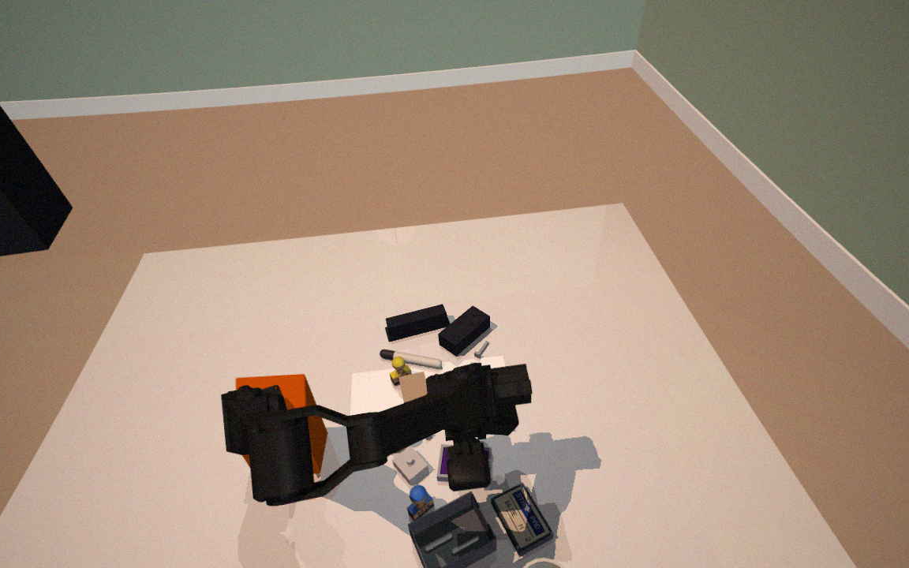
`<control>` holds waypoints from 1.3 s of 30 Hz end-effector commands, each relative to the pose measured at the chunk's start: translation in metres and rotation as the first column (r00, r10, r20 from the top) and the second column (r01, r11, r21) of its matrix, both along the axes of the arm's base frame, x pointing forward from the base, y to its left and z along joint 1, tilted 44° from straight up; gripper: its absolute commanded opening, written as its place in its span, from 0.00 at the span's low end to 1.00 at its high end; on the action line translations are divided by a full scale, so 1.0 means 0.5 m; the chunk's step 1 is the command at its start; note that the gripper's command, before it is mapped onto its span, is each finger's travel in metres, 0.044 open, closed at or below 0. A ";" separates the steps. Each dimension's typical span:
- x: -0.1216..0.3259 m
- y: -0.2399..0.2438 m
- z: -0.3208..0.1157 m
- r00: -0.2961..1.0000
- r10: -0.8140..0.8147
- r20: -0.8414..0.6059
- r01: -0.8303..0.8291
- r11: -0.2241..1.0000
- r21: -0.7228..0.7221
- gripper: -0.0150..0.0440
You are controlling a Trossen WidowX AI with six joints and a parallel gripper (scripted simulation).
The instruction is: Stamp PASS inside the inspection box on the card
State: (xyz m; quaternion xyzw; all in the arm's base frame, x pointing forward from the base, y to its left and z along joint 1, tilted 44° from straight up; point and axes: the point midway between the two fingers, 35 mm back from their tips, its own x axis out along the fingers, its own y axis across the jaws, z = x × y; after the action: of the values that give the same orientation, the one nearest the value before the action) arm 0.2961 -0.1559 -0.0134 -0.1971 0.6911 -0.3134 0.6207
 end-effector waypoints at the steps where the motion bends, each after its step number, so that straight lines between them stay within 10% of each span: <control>1: 0.000 0.000 0.004 1.000 -0.004 0.000 0.004 1.000 -0.003 0.25; 39: 0.016 0.062 0.066 1.000 -0.004 0.001 0.004 1.000 -0.001 0.25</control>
State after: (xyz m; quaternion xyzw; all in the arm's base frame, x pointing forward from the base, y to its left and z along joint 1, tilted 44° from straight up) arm 0.3027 -0.1292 0.0159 -0.1986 0.6913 -0.3154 0.6190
